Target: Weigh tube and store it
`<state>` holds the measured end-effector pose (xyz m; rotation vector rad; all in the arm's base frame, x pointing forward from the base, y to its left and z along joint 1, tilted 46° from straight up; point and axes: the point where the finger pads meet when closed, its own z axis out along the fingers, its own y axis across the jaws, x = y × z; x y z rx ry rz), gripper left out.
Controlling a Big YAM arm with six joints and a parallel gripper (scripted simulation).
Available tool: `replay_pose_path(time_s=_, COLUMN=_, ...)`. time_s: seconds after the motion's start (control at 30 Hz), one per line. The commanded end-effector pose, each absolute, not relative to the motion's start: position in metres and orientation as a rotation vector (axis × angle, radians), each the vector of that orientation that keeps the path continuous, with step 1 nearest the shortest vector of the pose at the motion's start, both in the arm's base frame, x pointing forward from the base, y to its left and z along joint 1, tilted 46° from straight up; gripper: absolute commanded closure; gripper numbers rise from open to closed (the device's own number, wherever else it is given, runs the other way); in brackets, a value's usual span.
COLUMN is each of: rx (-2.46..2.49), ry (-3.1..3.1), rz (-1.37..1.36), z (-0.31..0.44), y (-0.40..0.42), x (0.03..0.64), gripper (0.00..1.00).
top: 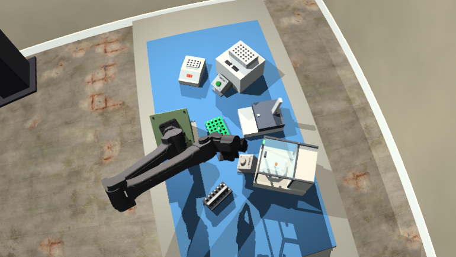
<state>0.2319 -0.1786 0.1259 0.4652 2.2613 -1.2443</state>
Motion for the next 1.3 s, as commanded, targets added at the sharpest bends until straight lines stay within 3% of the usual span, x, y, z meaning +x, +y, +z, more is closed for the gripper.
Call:
replay_pose_path(time_s=0.0, rx=0.512, ry=2.196, rz=-1.206, z=0.155, y=-0.173, x=0.248, gripper=1.0)
replay_pose_path(time_s=1.27, rx=0.512, ry=2.208, rz=-1.2, z=0.176, y=-0.128, x=0.233, gripper=1.0)
